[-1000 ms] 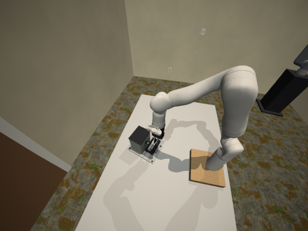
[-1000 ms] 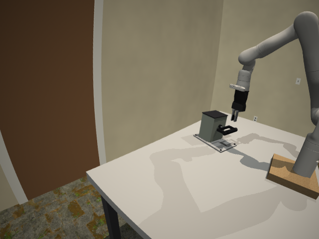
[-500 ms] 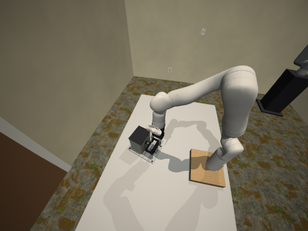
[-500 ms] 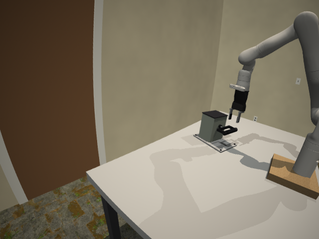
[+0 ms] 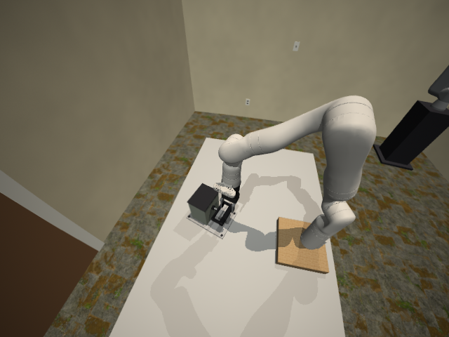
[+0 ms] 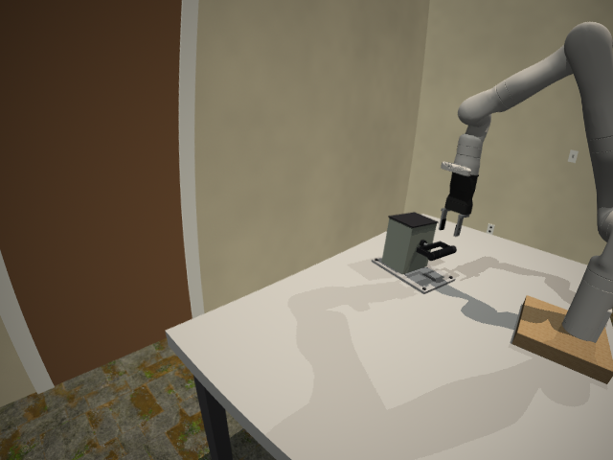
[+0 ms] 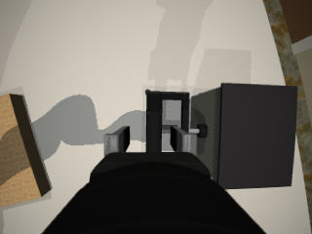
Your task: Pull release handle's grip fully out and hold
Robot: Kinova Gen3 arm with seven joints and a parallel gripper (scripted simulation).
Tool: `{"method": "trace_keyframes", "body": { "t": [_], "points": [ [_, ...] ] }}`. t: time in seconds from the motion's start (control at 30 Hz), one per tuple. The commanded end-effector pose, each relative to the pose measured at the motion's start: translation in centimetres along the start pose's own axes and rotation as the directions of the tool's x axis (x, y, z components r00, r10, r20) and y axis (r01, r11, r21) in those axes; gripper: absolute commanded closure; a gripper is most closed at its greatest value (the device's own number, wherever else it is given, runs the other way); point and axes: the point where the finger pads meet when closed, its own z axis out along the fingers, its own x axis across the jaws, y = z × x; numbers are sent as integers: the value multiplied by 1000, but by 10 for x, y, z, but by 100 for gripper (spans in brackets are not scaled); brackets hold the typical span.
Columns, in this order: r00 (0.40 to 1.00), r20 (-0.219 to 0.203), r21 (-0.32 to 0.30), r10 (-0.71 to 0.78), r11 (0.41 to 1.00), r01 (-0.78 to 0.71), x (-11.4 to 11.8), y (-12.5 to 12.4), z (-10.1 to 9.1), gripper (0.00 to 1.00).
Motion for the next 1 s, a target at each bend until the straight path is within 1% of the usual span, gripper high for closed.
{"method": "trace_keyframes", "body": {
  "t": [0.0,0.47,0.97],
  "points": [
    [1000,-7,-5,7,1000,-7,3,2,-1,4],
    [1000,-1,-5,9,1000,-9,2,2,5,4],
    [1000,-6,-5,9,1000,-9,4,2,21,4]
  ]
}}
